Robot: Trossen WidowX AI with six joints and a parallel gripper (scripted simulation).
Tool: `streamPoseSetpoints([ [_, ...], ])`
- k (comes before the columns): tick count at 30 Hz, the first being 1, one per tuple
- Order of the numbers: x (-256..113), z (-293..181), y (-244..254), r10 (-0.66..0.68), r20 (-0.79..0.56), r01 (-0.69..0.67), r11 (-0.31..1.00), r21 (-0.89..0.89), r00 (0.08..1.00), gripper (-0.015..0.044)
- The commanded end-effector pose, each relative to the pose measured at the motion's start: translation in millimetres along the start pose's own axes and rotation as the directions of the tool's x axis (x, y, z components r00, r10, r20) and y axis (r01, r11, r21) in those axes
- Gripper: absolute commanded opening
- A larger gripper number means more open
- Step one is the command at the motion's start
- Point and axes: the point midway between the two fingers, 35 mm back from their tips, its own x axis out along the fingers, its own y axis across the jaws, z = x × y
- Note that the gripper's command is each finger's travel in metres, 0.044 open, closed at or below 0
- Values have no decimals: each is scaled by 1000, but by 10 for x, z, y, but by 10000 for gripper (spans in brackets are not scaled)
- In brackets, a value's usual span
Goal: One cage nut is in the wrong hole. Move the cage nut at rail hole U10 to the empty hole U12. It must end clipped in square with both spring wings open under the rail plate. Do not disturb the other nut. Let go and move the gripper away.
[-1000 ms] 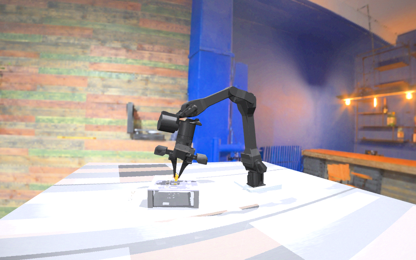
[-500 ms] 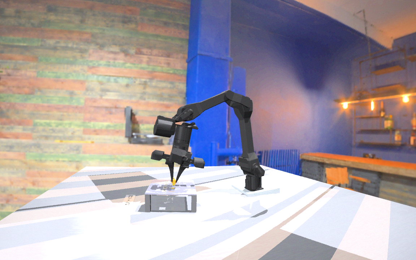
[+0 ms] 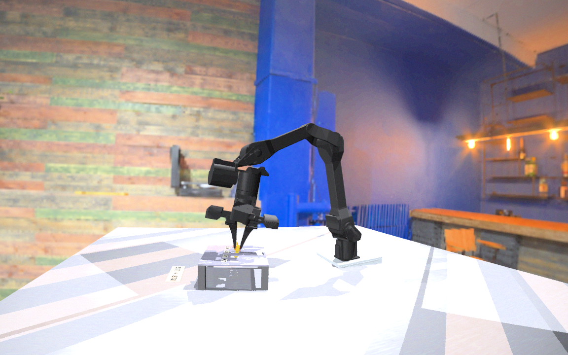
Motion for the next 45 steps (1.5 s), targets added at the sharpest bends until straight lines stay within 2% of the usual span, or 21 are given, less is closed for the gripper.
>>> streamPoseSetpoints([
  [1,-3,11,-20,8,4,-8,1000,-6,1000,31],
  [45,1,10,-38,51,4,-51,999,-7,999,31],
])
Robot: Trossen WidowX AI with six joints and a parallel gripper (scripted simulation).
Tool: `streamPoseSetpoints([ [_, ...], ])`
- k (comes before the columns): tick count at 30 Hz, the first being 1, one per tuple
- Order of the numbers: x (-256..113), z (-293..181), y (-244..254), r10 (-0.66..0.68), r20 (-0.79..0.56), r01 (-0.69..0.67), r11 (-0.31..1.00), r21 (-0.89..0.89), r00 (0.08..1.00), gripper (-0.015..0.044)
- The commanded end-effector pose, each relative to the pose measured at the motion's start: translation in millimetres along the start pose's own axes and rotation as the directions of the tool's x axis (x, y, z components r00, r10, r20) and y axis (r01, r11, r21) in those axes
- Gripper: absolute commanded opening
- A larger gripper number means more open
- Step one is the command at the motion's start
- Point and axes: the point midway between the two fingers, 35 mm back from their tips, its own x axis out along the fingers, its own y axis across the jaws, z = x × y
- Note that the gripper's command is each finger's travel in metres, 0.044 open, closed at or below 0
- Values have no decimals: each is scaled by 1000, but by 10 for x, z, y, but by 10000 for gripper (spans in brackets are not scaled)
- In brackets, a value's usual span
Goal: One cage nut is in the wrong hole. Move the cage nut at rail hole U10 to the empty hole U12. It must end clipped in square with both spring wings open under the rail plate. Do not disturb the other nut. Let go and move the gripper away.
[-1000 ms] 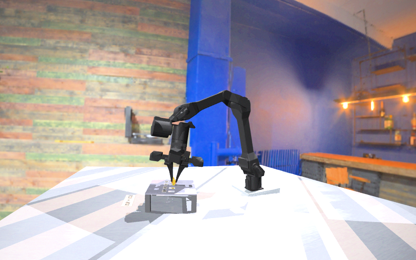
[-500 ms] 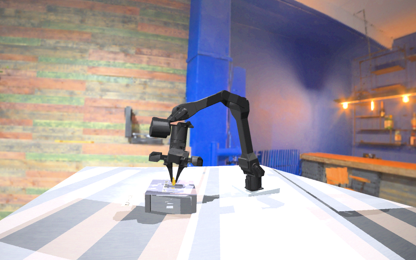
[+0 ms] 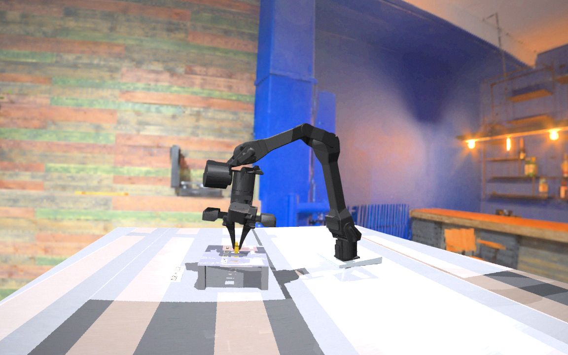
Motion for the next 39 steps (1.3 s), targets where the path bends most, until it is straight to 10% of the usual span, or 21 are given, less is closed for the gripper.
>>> streamPoseSetpoints([
  [1,-10,1,5,-10,2,10,1000,-4,1000,31],
  [39,-23,-14,20,-26,1,26,1000,-4,1000,31],
])
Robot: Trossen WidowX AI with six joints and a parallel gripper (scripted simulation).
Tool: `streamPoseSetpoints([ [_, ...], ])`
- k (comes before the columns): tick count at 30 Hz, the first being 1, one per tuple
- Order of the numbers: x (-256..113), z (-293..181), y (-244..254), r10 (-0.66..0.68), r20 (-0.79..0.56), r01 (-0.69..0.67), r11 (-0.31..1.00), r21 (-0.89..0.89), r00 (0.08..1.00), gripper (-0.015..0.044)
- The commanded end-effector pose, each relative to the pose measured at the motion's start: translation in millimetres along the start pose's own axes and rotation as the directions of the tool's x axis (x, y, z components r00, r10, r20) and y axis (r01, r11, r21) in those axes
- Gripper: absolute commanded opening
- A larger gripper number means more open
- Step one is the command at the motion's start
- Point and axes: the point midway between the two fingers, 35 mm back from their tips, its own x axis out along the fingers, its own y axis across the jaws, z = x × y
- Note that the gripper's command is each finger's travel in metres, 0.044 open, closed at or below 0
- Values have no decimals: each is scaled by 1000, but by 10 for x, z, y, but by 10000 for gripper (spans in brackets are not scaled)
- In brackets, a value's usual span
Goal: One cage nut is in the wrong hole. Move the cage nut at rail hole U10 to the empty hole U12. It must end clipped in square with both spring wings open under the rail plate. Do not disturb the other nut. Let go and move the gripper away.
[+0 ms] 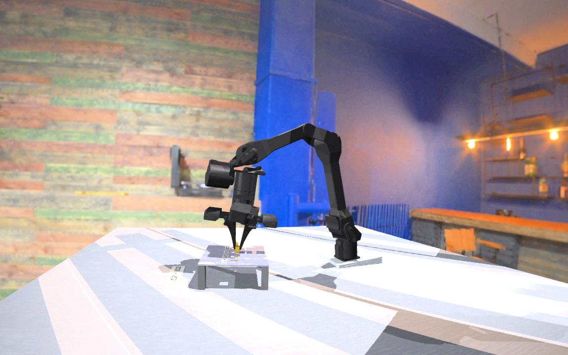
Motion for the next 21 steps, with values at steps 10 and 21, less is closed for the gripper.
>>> streamPoseSetpoints([
  [10,-31,-9,-7,-7,-1,7,1000,-3,1000,31],
  [21,-33,-9,-11,0,-1,0,1000,-3,1000,31],
])
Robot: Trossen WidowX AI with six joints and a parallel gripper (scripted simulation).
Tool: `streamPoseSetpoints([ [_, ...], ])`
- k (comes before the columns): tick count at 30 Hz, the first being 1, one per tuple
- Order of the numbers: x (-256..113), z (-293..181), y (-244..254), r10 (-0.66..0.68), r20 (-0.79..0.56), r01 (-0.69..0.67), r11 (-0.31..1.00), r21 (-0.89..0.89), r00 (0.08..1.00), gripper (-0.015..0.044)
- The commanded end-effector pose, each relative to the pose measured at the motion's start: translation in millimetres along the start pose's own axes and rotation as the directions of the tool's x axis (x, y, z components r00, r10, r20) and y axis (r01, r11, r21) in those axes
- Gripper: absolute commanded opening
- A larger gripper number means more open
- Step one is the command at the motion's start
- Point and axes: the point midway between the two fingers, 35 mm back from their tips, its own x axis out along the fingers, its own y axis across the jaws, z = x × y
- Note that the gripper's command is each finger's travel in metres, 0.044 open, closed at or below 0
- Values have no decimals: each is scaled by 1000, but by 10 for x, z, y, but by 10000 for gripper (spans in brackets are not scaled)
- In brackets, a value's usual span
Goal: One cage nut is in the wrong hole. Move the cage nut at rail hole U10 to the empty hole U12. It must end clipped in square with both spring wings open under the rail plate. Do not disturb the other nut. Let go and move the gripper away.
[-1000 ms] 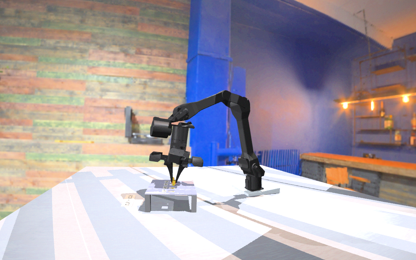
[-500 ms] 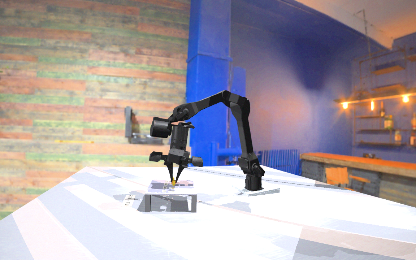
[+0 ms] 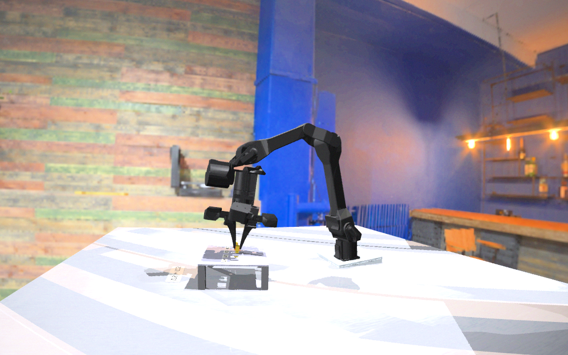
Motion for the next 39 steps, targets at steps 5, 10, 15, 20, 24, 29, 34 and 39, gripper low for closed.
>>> streamPoseSetpoints([
  [5,-22,-2,-15,8,1,-8,1000,-5,1000,31],
  [10,-21,-2,-20,18,1,-18,1000,-5,1000,31],
  [15,-18,0,-25,28,1,-28,1000,-6,1000,31],
  [20,-10,4,-30,38,1,-38,999,-6,999,31],
  [24,-6,6,-33,43,1,-43,999,-6,999,31],
  [29,-6,6,-33,43,1,-43,999,-6,999,31],
  [34,-6,6,-33,43,1,-43,999,-6,999,31],
  [39,-6,6,-33,43,1,-43,999,-6,999,31],
])
